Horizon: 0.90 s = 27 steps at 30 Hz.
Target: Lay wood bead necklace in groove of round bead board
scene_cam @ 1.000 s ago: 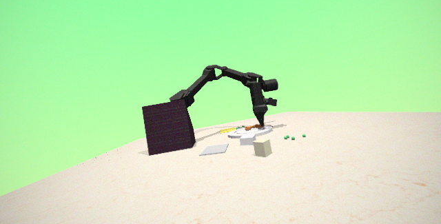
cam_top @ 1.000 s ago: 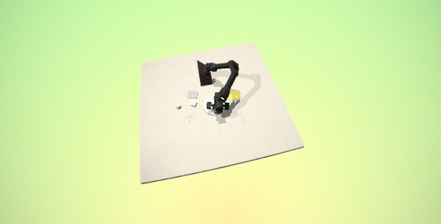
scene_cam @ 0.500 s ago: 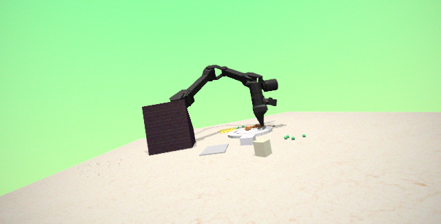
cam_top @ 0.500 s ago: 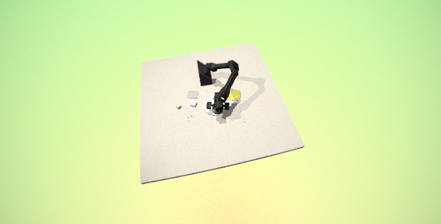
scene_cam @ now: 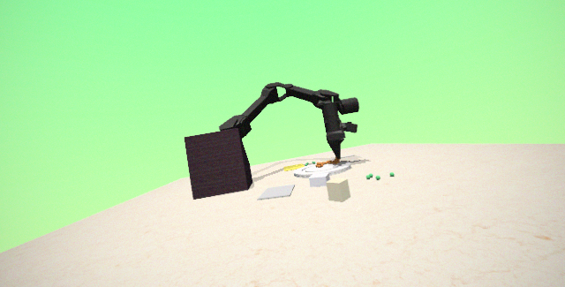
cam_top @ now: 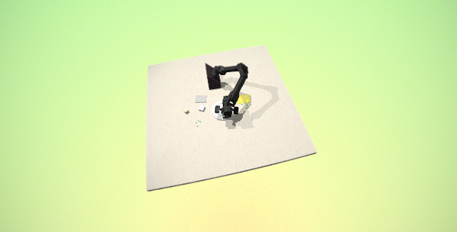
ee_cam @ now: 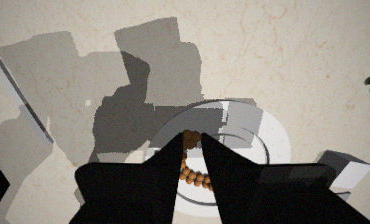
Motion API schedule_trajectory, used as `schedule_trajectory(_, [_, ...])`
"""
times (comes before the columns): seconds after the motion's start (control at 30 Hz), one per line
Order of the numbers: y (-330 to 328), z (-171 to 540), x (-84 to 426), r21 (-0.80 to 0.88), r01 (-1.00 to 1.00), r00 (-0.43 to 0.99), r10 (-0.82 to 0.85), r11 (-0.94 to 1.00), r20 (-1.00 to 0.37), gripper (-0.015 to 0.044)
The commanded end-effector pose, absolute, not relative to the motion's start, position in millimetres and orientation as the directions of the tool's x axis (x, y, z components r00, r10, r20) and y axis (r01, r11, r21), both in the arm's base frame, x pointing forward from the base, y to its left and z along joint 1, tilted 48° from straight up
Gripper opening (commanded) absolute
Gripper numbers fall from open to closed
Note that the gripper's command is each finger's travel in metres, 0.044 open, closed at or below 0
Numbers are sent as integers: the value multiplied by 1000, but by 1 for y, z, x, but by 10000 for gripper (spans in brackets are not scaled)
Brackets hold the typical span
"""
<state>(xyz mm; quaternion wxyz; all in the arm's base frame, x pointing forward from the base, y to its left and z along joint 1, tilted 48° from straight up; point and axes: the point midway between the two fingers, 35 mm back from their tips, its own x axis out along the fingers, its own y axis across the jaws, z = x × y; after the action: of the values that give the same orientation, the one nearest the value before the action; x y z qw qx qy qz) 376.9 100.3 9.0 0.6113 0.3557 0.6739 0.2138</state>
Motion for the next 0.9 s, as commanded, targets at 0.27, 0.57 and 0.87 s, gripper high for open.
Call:
schedule_trajectory(0.27, [102, 7, 383, 726, 212, 4, 742, 654, -670, 0])
schedule_trajectory(0.57, [104, 5, 383, 725, 206, 3, 741, 657, -672, 105])
schedule_trajectory(0.87, [104, 5, 383, 725, 206, 3, 741, 657, -672, 341])
